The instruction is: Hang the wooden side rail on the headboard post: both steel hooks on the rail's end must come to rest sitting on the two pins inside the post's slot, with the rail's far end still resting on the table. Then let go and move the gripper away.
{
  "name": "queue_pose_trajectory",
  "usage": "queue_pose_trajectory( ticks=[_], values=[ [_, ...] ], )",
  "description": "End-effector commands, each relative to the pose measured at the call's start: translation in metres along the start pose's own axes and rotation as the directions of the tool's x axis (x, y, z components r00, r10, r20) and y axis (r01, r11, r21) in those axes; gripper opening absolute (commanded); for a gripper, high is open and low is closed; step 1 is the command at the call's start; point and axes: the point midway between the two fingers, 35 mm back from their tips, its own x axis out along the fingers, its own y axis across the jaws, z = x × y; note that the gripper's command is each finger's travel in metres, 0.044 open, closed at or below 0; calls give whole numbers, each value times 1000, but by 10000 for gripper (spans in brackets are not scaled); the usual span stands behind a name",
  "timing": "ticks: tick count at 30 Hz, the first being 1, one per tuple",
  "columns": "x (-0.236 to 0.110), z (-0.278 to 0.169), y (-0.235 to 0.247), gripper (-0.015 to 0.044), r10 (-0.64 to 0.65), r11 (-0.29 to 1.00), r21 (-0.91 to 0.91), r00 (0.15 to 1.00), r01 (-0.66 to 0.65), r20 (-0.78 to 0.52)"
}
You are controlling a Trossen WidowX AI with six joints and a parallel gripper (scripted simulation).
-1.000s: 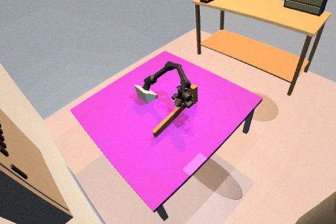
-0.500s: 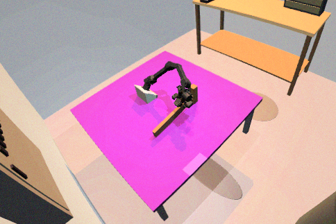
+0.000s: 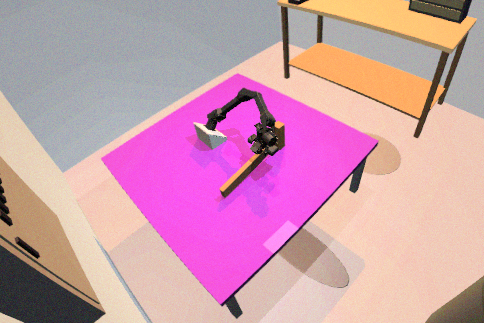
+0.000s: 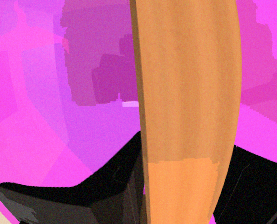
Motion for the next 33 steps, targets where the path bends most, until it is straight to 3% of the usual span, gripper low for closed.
queue_pose_trajectory(
  ticks=[1, 33],
  values=[
    [-8, -3, 2, 0, 22, 1000, -3, 1000, -22, 2],
    [-10, -6, 3, 0, 22, 1000, -3, 1000, -22, 1]
  ],
)
